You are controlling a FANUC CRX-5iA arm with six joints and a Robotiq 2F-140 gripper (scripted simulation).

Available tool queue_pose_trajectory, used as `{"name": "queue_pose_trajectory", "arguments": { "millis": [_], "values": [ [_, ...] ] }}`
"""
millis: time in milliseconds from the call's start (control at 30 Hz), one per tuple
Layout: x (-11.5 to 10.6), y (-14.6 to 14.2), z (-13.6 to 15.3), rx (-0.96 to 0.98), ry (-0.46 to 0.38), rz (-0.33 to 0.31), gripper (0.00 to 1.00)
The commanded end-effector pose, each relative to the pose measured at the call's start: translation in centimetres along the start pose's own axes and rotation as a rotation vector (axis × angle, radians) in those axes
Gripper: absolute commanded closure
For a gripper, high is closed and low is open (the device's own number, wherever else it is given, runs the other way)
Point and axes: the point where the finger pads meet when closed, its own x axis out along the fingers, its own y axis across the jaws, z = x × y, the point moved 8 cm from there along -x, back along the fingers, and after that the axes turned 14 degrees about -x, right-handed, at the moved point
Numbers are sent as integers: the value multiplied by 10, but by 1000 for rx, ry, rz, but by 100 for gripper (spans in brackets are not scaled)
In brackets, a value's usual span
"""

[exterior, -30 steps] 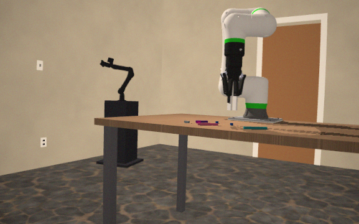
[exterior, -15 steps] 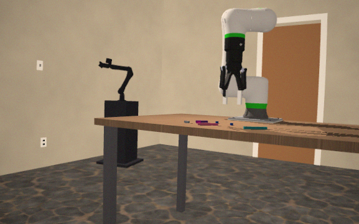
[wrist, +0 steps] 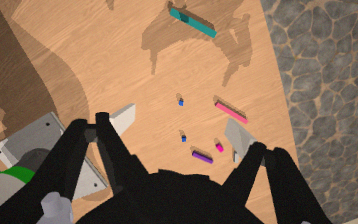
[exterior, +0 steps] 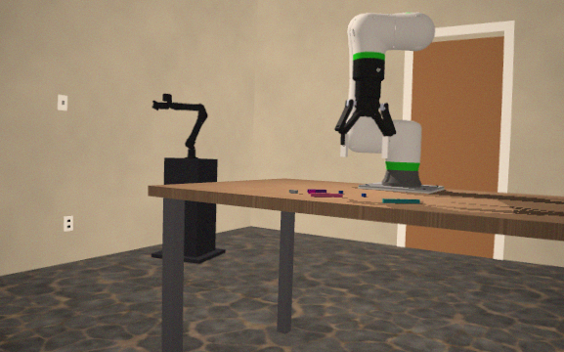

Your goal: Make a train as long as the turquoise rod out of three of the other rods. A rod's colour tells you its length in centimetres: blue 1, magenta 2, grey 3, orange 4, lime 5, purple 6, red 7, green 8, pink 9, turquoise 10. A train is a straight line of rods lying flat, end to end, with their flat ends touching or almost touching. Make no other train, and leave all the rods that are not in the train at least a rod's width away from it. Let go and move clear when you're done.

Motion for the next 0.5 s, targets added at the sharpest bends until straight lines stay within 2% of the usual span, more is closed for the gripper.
{"name": "queue_pose_trajectory", "arguments": {
  "millis": [0, 133, 467],
  "values": [
    [0, 1, 0, -1, 0, 0, 0],
    [3, 36, 29, -62, 0, 0, 0],
    [11, 89, 88, -159, 0, 0, 0]
  ]
}}
